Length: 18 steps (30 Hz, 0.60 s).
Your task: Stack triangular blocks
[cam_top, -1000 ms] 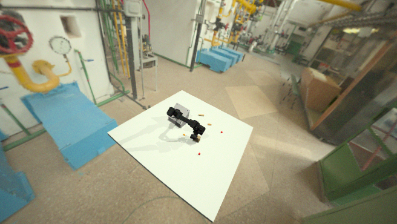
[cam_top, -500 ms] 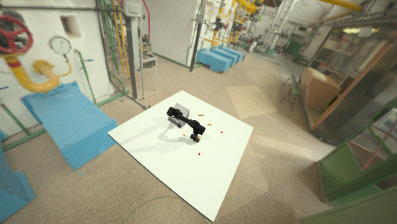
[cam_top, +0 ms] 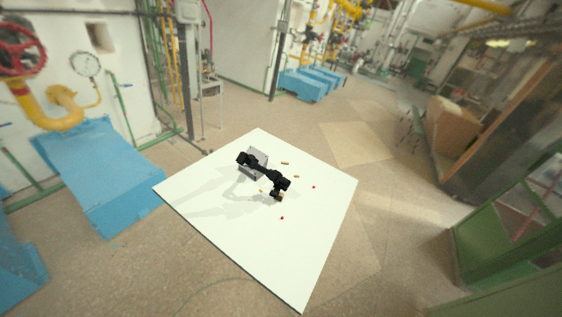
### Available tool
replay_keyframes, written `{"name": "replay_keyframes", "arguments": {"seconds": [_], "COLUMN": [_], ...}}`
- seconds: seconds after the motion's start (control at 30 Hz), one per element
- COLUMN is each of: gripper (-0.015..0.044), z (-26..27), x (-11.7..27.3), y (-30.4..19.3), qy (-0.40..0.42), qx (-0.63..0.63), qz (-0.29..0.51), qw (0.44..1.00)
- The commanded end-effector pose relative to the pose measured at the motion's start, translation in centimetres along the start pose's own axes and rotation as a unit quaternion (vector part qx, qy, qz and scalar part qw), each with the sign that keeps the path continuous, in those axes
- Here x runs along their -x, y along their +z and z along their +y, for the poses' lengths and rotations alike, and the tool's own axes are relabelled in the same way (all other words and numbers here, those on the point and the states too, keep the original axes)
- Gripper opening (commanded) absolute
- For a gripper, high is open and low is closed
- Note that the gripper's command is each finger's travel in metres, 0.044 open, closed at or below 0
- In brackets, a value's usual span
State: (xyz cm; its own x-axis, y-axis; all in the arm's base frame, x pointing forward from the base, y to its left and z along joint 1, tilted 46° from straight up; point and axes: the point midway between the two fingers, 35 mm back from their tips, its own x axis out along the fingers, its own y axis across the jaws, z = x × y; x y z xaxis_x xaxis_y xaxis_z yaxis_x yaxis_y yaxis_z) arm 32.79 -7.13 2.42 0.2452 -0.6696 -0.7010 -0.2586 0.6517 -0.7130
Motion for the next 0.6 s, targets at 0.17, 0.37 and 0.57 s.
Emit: {"name": "replay_keyframes", "arguments": {"seconds": [0.17, 0.37, 0.57], "gripper": [0.0, 0.0131, 0.0289], "z": [0.07, 0.0, 0.0], "x": [-0.03, 0.0, 0.0], "y": [0.0, 0.0, 0.0], "qy": [0.001, 0.0, 0.0], "qx": [0.001, 0.0, 0.0], "qz": [0.0, 0.0, 0.0], "qw": [1.0, 1.0, 1.0]}}
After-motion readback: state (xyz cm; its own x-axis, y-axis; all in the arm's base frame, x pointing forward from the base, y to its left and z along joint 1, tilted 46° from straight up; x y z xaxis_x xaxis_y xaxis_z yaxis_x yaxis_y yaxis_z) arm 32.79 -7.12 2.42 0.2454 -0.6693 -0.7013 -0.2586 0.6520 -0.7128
